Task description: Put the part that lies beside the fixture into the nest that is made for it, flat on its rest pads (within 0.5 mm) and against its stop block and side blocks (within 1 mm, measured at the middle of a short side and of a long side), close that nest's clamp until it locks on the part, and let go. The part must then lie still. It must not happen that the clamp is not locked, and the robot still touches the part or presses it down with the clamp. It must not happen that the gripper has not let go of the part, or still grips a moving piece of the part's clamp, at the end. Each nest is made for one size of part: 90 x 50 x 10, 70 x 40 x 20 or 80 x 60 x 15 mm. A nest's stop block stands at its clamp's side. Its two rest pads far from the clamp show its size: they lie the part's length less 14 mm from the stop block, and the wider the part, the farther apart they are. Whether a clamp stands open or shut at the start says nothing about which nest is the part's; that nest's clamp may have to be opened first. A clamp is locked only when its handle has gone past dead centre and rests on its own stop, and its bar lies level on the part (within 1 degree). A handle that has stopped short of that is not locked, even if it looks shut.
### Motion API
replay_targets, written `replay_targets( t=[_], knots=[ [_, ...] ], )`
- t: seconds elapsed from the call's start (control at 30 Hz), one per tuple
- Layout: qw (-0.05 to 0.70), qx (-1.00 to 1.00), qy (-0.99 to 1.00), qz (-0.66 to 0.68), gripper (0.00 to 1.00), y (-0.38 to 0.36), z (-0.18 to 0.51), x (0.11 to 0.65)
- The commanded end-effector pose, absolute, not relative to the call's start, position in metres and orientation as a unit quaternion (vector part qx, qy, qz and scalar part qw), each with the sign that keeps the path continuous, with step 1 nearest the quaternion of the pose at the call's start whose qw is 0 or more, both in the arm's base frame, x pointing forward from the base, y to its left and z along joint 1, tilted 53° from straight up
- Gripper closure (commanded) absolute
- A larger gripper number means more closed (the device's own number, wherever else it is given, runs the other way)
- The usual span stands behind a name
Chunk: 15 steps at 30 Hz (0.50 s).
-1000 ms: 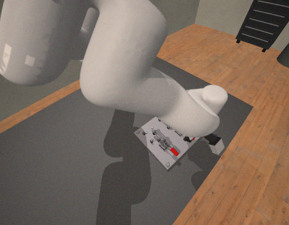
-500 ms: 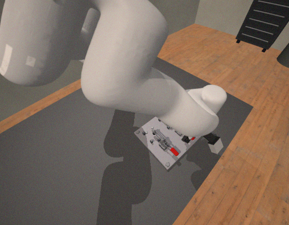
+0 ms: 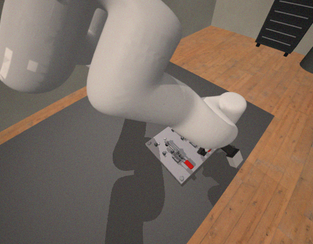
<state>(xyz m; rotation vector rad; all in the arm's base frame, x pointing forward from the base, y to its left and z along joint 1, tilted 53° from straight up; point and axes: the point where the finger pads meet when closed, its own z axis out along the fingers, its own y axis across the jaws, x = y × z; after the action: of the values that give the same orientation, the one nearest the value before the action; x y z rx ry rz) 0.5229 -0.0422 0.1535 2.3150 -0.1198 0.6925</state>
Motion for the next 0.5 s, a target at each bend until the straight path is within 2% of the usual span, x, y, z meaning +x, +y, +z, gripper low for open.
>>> replay_targets(
  t=[0.0, 0.47],
  knots=[
    [0.353, 0.895, -0.046, 0.269, 0.53, -0.0413, 0.1546, 0.5236],
    [0.353, 0.895, -0.046, 0.269, 0.53, -0.0369, 0.1586, 0.5206]
  ],
)
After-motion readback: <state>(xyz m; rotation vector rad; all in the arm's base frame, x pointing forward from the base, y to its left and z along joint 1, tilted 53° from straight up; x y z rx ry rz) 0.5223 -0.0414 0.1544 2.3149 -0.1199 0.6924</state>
